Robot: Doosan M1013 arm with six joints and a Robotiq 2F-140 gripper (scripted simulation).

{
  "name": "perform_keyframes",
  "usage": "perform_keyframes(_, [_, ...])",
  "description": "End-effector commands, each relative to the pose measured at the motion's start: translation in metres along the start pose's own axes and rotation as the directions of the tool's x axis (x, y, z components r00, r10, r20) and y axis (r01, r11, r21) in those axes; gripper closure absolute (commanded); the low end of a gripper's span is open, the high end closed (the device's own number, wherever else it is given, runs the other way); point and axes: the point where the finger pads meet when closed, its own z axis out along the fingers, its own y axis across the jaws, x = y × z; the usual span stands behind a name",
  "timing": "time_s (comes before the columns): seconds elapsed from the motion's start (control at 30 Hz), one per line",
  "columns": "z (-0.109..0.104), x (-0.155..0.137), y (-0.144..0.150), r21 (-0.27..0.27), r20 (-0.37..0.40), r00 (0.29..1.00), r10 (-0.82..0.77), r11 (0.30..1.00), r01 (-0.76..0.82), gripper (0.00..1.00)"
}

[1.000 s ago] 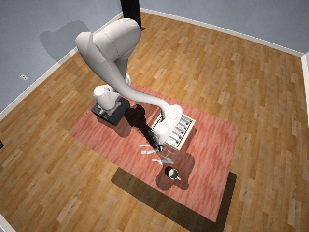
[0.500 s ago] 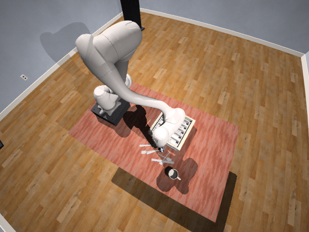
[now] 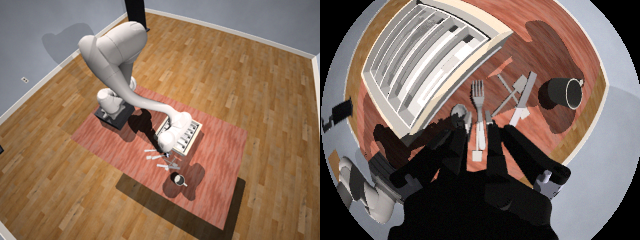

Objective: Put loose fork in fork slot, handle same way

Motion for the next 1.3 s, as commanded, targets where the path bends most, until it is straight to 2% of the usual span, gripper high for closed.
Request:
perform_keyframes(0.0, [0.001,0.0,0.0,0.0,0.0,1.0,0.0,1.0,0.0,0.83])
perform_keyframes(1.27, [0.045,0.0,0.001,0.0,-0.001,1.0,0.0,1.0,0.0,0.83])
